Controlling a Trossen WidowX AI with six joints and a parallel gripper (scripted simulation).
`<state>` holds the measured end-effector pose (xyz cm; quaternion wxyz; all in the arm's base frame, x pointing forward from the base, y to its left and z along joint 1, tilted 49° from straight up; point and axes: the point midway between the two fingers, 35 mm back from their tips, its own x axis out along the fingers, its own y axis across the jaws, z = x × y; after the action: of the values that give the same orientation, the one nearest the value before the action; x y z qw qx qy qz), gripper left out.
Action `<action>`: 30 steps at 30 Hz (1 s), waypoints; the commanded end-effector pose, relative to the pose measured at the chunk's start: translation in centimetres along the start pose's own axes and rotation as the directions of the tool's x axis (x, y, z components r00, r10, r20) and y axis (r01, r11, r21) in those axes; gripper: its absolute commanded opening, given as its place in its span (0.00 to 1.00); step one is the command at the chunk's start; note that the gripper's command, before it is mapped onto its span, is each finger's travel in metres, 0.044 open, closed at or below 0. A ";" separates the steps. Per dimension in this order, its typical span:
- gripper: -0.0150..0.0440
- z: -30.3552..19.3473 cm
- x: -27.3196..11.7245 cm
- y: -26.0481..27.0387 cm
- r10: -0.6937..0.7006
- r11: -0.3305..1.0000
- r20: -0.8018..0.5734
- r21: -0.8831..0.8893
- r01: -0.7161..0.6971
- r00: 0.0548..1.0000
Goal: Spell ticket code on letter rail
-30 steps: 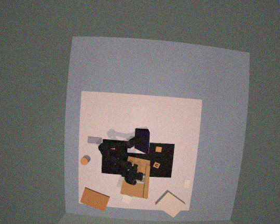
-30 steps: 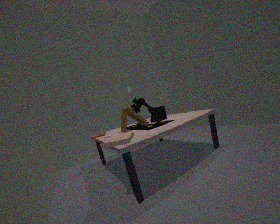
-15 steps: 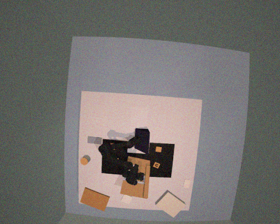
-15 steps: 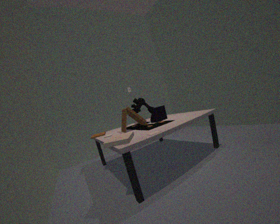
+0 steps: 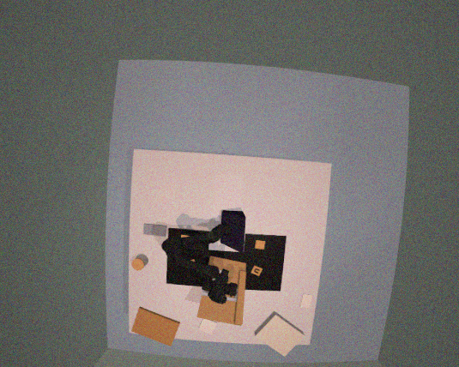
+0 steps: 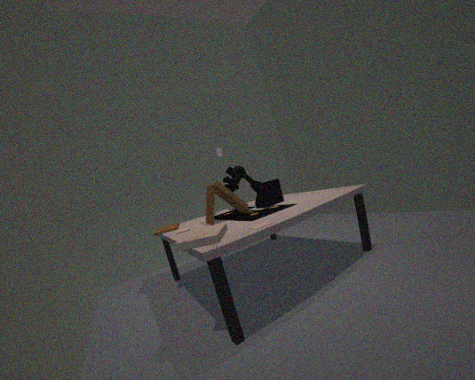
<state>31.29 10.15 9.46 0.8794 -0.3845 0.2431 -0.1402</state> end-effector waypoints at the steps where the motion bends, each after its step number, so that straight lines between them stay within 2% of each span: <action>1: 0.25 0.0 0.0 0.2 -0.004 1.000 0.000 0.005 0.004 1.000; 11: 0.25 0.0 0.0 0.7 -0.004 1.000 0.000 0.005 0.004 1.000; 22: 0.74 0.0 -0.4 0.6 -0.004 1.000 0.000 0.004 0.004 1.000; 30: 0.75 0.0 -1.4 0.6 -0.004 1.000 0.000 0.005 0.004 1.000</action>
<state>30.49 11.00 9.19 0.8790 -0.3848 0.2442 -0.1402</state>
